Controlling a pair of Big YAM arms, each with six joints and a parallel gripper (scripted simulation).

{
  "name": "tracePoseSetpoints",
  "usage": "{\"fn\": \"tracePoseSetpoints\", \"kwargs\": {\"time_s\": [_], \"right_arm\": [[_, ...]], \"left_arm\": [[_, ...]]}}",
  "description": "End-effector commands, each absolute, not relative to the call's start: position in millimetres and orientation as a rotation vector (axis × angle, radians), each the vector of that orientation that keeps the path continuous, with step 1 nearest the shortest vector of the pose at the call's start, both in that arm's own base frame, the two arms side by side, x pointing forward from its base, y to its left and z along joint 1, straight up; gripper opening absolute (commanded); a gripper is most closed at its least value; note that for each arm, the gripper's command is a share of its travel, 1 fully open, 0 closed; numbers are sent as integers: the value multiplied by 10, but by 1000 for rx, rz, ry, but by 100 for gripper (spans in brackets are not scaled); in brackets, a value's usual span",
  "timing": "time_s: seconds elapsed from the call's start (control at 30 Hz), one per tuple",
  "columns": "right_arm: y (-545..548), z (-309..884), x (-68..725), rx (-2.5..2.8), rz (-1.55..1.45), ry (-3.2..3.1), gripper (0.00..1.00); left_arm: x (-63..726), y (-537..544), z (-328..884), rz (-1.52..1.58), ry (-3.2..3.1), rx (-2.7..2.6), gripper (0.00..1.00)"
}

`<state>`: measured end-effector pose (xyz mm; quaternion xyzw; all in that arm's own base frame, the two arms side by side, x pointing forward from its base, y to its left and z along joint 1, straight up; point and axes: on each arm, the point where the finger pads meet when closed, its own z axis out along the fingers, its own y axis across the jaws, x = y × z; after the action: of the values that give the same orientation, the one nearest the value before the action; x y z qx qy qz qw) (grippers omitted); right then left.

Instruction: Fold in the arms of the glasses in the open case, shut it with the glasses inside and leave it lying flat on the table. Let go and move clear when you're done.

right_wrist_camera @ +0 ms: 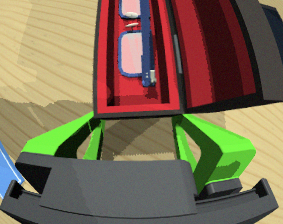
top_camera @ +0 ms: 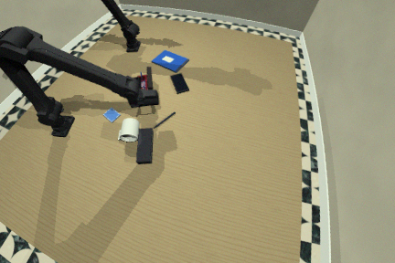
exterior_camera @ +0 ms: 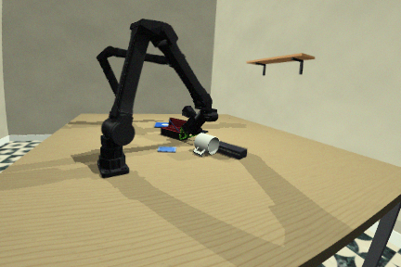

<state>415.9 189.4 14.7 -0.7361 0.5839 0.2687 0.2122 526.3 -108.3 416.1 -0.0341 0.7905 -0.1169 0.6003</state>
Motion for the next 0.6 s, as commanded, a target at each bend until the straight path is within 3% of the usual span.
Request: {"fn": "tracePoseSetpoints", "kwargs": {"time_s": [0.0,0.57], "right_arm": [[1808,233,4169,-2034,729,1637,57],[1808,233,4169,-2034,729,1637,57]], "left_arm": [[5335,-1263,4485,-354,1817,-157,0],[4812,-2631,3585,-514,2165,-279,0]]}}
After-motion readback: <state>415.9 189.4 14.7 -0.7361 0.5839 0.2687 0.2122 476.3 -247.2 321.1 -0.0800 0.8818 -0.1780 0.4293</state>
